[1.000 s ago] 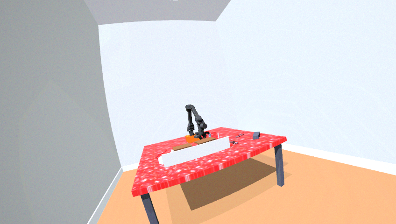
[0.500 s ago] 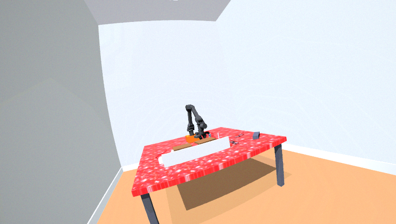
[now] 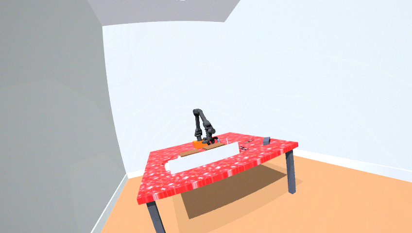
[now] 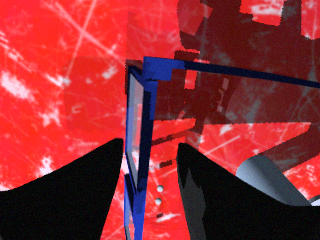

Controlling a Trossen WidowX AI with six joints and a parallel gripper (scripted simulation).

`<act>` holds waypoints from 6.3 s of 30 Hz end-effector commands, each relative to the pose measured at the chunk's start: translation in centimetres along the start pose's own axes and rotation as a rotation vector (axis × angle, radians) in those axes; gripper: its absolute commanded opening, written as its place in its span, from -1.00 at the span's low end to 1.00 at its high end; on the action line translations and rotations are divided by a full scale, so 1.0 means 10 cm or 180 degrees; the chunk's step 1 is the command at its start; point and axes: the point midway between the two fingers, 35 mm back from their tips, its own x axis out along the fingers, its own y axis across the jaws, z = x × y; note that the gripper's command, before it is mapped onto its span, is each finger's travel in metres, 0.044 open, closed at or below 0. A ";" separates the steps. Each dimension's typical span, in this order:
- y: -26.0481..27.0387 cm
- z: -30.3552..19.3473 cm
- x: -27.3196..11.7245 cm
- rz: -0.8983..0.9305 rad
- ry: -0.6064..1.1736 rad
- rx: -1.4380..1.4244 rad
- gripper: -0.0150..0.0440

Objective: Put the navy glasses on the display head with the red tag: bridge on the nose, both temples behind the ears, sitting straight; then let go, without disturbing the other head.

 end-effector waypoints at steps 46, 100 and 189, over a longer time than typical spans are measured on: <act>0.00 0.03 0.04 0.0015 -0.0039 0.0010 -0.02; 0.00 0.03 0.04 0.0015 -0.0039 0.0010 -0.02; 0.91 0.28 -1.19 -0.0755 0.0037 0.1312 -0.49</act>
